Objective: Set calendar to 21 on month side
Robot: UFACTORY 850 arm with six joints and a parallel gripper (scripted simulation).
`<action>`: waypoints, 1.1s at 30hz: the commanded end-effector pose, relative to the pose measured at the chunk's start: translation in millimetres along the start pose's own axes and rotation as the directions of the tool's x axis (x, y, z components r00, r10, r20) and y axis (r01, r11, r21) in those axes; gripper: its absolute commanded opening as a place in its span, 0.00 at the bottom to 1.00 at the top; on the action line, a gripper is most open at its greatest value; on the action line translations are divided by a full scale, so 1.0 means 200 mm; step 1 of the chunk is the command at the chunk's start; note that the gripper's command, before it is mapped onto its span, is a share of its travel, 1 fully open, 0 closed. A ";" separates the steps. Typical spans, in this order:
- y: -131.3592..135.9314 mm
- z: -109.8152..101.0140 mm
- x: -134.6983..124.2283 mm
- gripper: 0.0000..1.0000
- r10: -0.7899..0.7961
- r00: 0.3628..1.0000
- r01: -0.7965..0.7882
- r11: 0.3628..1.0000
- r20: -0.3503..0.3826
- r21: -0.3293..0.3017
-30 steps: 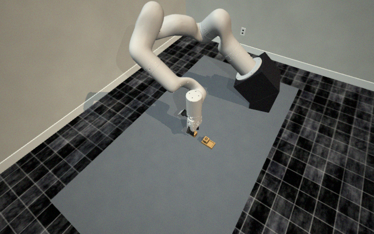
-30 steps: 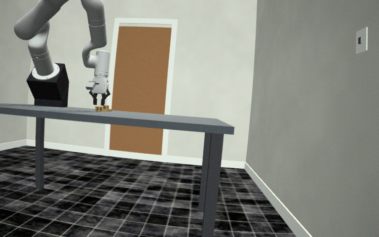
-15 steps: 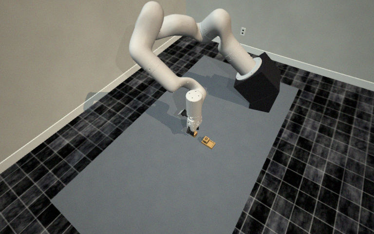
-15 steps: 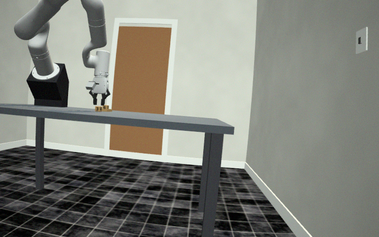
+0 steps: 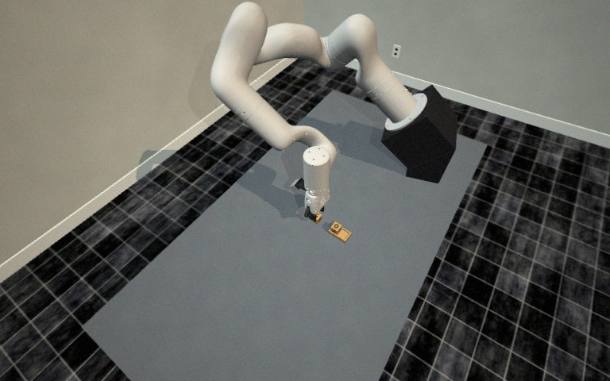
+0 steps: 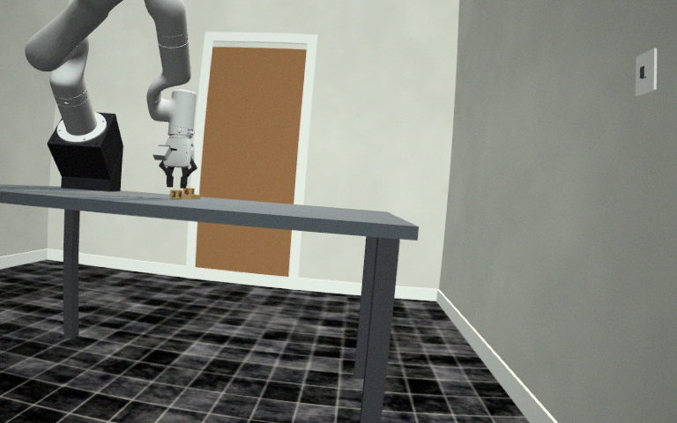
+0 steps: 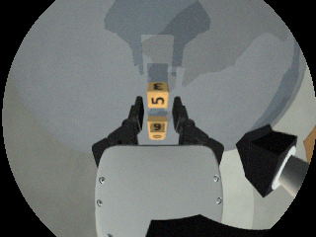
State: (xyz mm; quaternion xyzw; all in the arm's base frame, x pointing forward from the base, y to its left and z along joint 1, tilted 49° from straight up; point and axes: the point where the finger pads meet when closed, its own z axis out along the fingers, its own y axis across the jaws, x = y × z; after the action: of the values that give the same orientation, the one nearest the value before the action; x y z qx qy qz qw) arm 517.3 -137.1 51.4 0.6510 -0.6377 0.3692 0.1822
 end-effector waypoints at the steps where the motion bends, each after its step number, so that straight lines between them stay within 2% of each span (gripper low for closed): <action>1: 0.00 0.00 0.00 0.49 0.000 1.000 0.000 1.000 0.000 0.001; 10: 0.00 0.01 0.00 0.49 0.000 1.000 0.000 1.000 0.000 0.001; 24: 0.00 0.12 0.00 0.49 0.000 1.000 0.000 1.000 0.000 0.001; 33: 0.00 0.14 0.00 0.49 0.000 1.000 0.000 1.000 0.000 0.001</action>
State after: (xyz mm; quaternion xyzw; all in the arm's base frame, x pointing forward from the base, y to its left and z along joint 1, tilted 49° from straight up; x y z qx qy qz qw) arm 524.0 -156.2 33.5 0.6510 -0.6377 0.3692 0.1823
